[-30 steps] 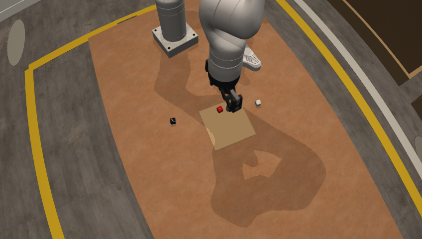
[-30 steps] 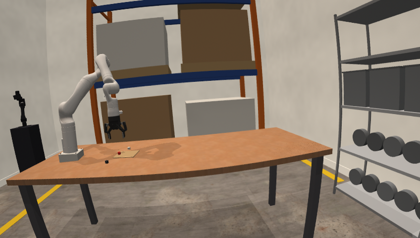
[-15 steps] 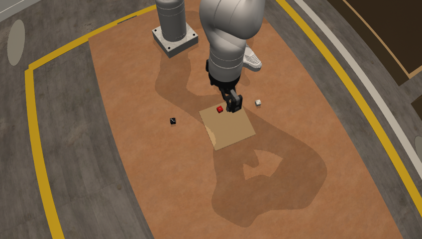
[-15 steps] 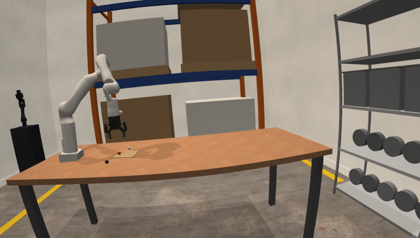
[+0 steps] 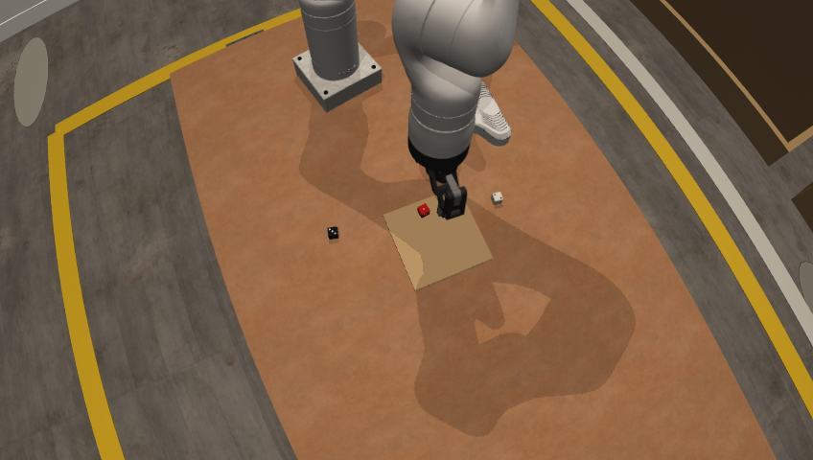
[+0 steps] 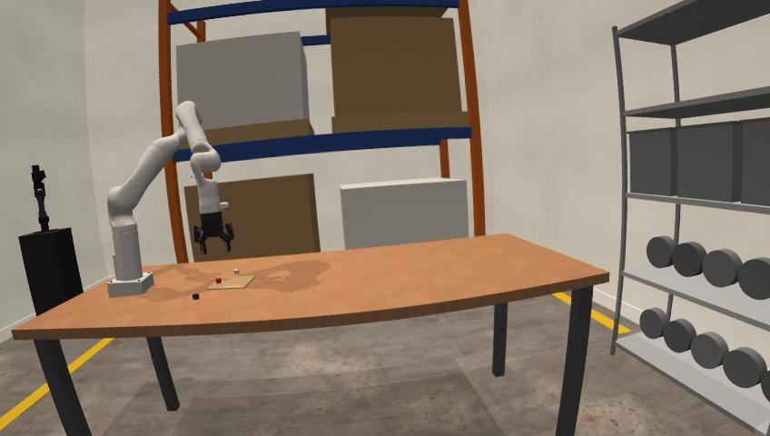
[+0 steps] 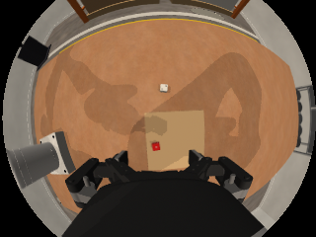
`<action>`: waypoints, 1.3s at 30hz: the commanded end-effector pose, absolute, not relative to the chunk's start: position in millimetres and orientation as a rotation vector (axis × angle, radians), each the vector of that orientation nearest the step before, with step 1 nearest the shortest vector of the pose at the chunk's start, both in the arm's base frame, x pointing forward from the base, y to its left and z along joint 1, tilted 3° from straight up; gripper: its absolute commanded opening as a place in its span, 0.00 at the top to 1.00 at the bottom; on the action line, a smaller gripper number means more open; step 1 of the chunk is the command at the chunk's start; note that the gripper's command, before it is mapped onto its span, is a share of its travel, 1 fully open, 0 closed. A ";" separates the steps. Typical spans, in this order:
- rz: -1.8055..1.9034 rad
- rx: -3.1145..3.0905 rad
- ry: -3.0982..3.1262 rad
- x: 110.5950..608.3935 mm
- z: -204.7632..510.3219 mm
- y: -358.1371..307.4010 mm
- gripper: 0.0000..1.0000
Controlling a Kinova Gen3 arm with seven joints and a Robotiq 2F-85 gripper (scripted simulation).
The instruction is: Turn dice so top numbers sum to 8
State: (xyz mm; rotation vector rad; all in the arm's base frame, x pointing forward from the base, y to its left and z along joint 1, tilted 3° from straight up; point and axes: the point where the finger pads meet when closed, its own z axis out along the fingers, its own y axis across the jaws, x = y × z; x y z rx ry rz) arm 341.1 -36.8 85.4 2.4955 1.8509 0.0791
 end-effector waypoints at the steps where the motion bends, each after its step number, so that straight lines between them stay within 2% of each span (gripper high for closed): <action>1: 0.072 2.495 1.850 341.5 84.7 -35.7 0.00; 18: 0.079 2.787 1.392 353.8 81.8 -16.9 0.00; 39: 0.089 3.086 0.521 373.1 76.3 20.0 0.00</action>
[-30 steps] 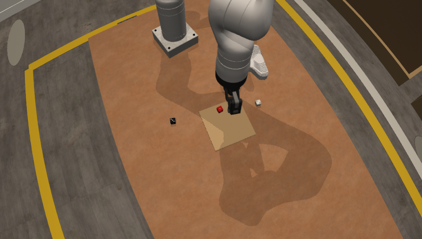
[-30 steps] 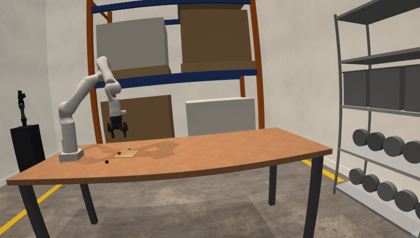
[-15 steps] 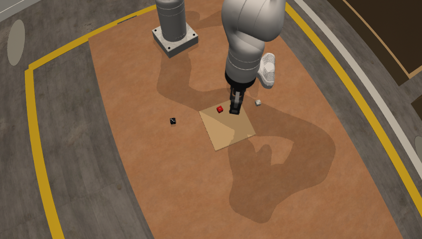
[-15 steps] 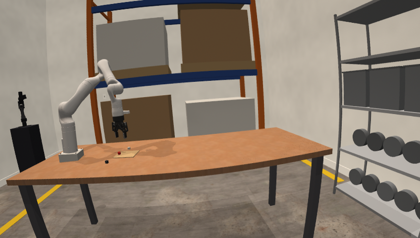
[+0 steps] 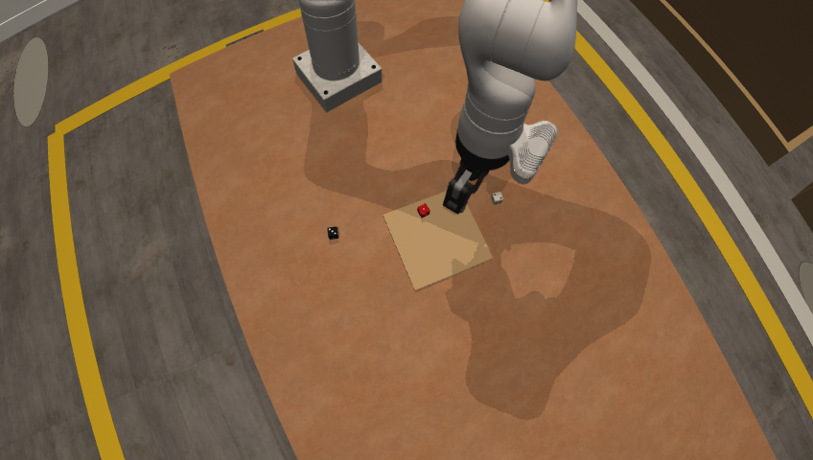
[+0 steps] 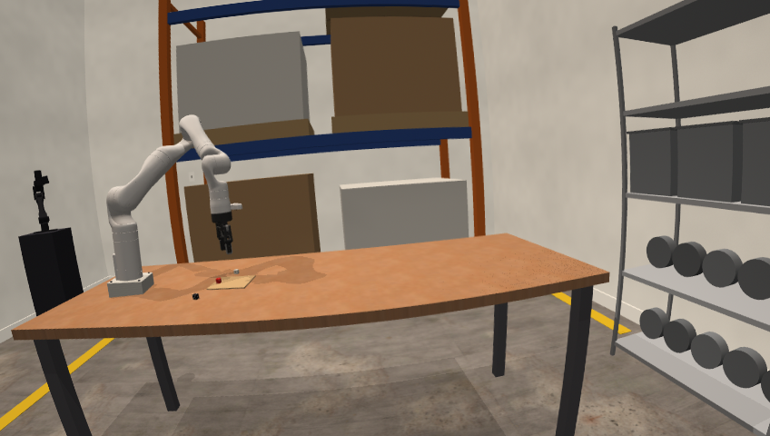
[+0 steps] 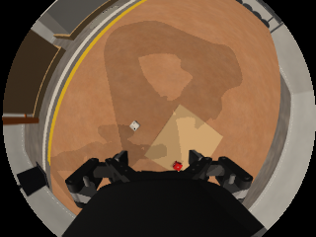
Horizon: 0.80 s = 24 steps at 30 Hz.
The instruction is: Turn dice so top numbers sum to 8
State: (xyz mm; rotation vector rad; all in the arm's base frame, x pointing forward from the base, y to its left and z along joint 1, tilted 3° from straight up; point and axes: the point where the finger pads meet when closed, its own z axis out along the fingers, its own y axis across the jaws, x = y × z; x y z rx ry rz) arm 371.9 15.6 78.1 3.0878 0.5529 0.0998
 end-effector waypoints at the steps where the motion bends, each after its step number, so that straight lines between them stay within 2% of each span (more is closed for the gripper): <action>1: 0.089 3.095 0.473 374.0 76.0 22.1 0.00; 24: 0.093 3.128 -0.339 387.2 70.2 60.3 0.00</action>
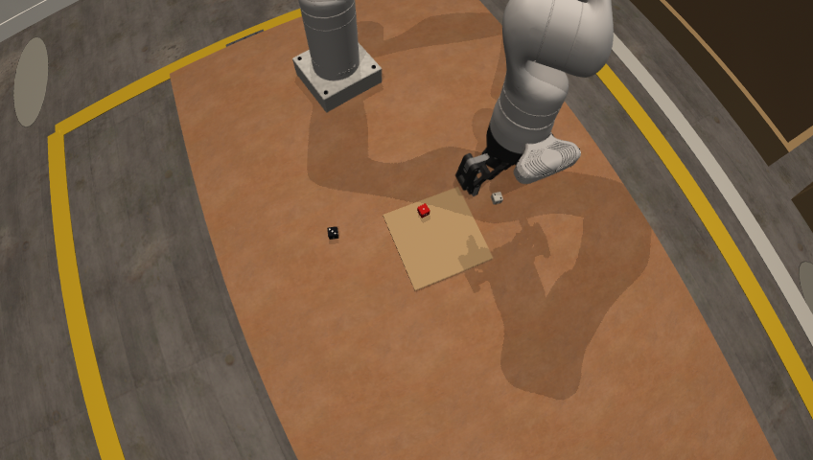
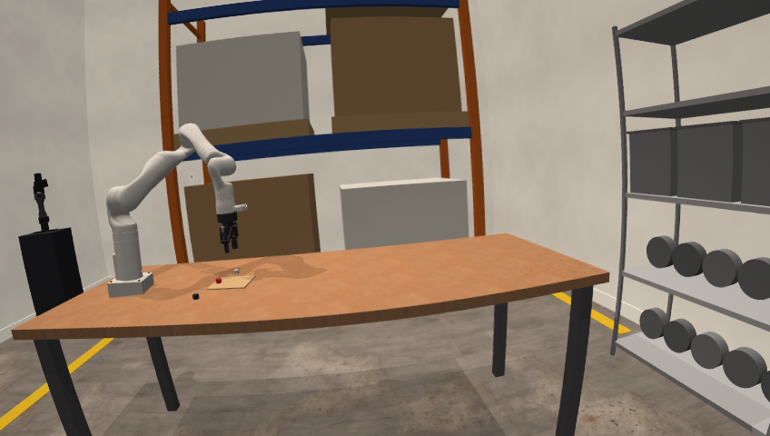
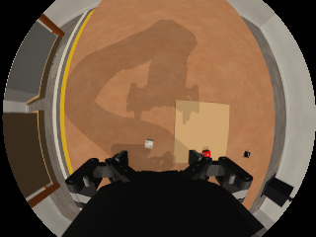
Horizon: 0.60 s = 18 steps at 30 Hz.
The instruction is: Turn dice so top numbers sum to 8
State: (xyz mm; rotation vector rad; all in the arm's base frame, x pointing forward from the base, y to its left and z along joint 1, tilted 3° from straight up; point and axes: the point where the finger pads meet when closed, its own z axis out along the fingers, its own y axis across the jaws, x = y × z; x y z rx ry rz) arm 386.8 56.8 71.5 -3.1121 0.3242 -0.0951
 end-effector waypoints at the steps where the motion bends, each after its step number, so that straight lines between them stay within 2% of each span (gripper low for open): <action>1: -0.092 -3.113 0.363 387.5 70.0 61.6 0.00; 18: -0.092 -3.076 0.579 390.2 68.2 72.9 0.00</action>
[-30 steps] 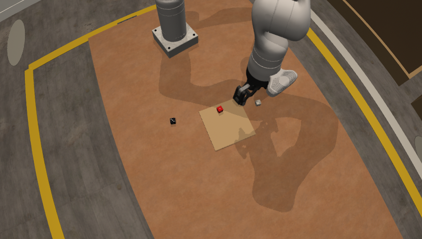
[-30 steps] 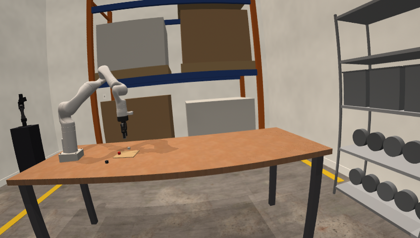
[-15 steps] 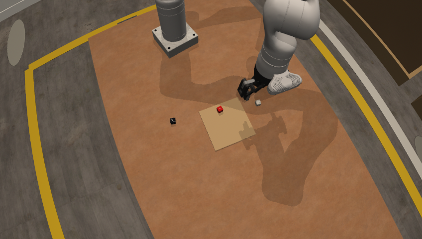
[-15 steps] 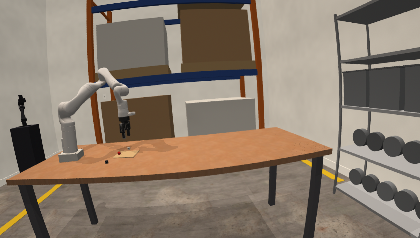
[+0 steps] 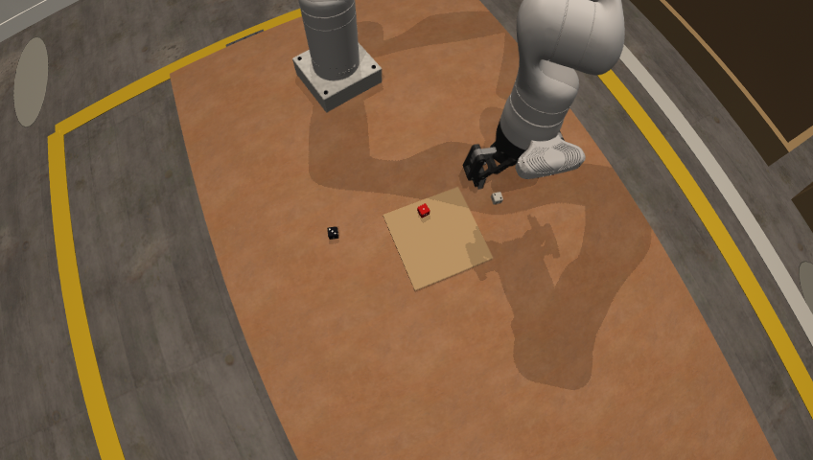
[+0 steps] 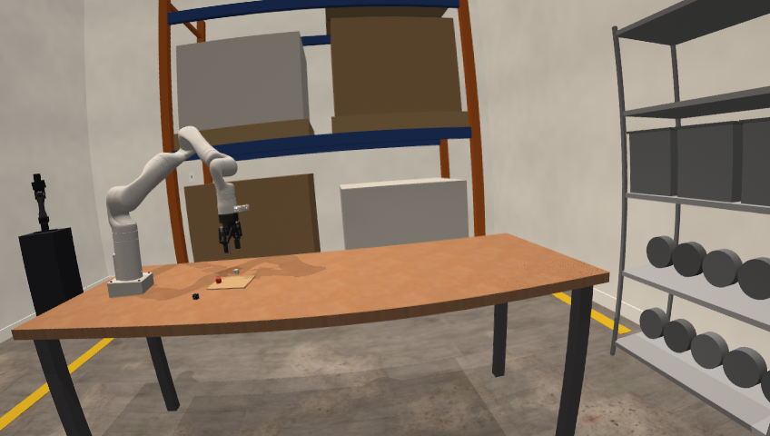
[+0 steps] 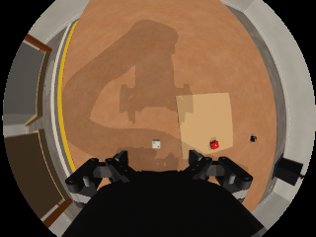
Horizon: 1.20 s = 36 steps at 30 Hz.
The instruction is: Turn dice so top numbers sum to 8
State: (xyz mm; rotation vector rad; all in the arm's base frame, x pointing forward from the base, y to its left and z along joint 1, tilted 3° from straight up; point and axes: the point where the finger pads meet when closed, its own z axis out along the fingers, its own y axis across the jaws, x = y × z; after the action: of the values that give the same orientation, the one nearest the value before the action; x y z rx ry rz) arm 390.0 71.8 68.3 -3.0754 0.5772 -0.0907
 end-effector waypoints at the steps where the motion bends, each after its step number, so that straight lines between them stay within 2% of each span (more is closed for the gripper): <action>1: -0.092 -3.075 0.584 390.2 68.2 73.2 0.00; 12: -0.091 -3.072 0.598 390.4 68.1 73.9 0.00; 13: -0.091 -3.072 0.598 390.4 68.1 73.9 0.69; 36: -0.091 -3.072 0.598 390.4 68.1 73.9 0.69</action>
State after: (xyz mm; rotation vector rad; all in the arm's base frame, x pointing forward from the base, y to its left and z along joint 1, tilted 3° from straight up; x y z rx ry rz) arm 390.1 73.9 67.6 -3.0730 0.5978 -0.0898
